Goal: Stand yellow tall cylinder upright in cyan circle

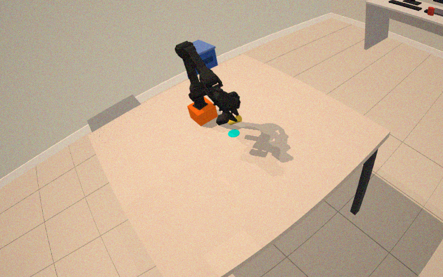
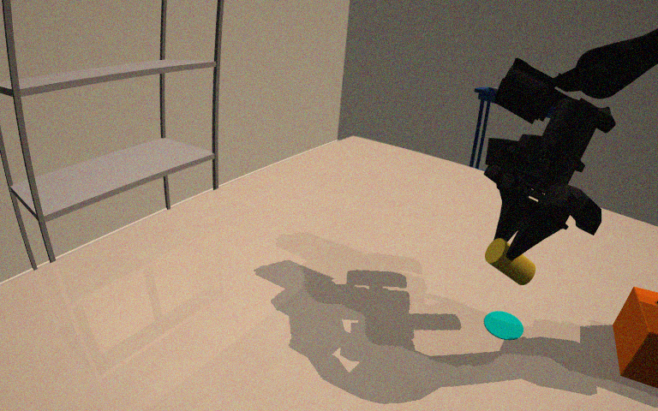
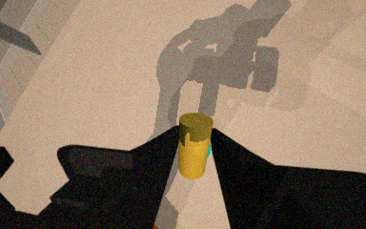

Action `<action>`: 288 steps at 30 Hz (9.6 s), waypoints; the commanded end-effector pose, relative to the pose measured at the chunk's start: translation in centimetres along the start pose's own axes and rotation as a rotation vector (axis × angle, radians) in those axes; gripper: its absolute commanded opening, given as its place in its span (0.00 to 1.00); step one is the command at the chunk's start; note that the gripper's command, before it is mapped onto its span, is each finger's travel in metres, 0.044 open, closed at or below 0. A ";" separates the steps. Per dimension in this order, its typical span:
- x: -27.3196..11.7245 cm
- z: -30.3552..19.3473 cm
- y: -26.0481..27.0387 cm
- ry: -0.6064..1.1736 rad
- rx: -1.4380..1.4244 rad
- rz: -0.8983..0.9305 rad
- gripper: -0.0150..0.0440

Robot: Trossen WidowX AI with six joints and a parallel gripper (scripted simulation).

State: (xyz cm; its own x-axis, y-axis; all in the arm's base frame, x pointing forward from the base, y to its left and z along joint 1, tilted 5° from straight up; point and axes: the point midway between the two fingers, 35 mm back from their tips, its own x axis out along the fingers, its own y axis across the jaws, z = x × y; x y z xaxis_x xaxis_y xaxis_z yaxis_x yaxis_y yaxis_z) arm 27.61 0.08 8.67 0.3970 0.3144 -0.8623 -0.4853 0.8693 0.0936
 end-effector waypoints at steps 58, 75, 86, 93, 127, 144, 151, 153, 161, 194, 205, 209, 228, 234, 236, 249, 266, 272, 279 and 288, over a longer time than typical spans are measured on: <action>-0.1 -0.4 -1.6 -0.433 0.018 0.052 0.43; -0.7 -0.8 -1.7 -0.545 -0.002 0.054 0.43; -1.2 -1.1 -1.6 -0.616 -0.020 0.054 0.43; -1.5 -1.4 -1.5 -0.659 -0.035 0.053 0.43; -3.3 -2.9 -0.3 -0.851 -0.128 0.042 0.43; -4.1 -3.8 0.7 -0.935 -0.189 0.034 0.43; -4.5 -4.1 1.2 -0.966 -0.216 0.030 0.43; -4.6 -4.3 1.4 -0.975 -0.224 0.029 0.43; -4.7 -4.4 1.7 -0.990 -0.238 0.027 0.43; -2.8 -5.3 0.4 -0.988 -0.273 0.012 0.43; -1.5 -5.8 0.0 -0.987 -0.293 0.003 0.43; -1.1 -6.1 -0.1 -0.986 -0.300 0.000 0.43; 1.1 -7.3 -0.2 -0.984 -0.333 -0.015 0.43; 1.8 -7.7 -0.1 -0.983 -0.343 -0.019 0.43; 2.0 -7.8 0.0 -0.983 -0.347 -0.021 0.43; 3.1 -8.6 0.4 -0.982 -0.365 -0.028 0.43; 4.3 -9.5 0.8 -0.979 -0.366 -0.024 0.43; 4.3 -9.5 0.8 -0.979 -0.366 -0.024 0.65; 4.3 -9.5 0.8 -0.979 -0.366 -0.024 0.93; 3.4 -8.9 0.5 -0.980 -0.351 -0.018 0.93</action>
State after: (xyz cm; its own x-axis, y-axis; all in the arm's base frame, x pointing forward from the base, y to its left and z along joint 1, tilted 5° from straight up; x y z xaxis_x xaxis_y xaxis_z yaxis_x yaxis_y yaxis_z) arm 21.72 -1.76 0.73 0.7901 0.6092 -0.0681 -0.6083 0.7657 -0.2091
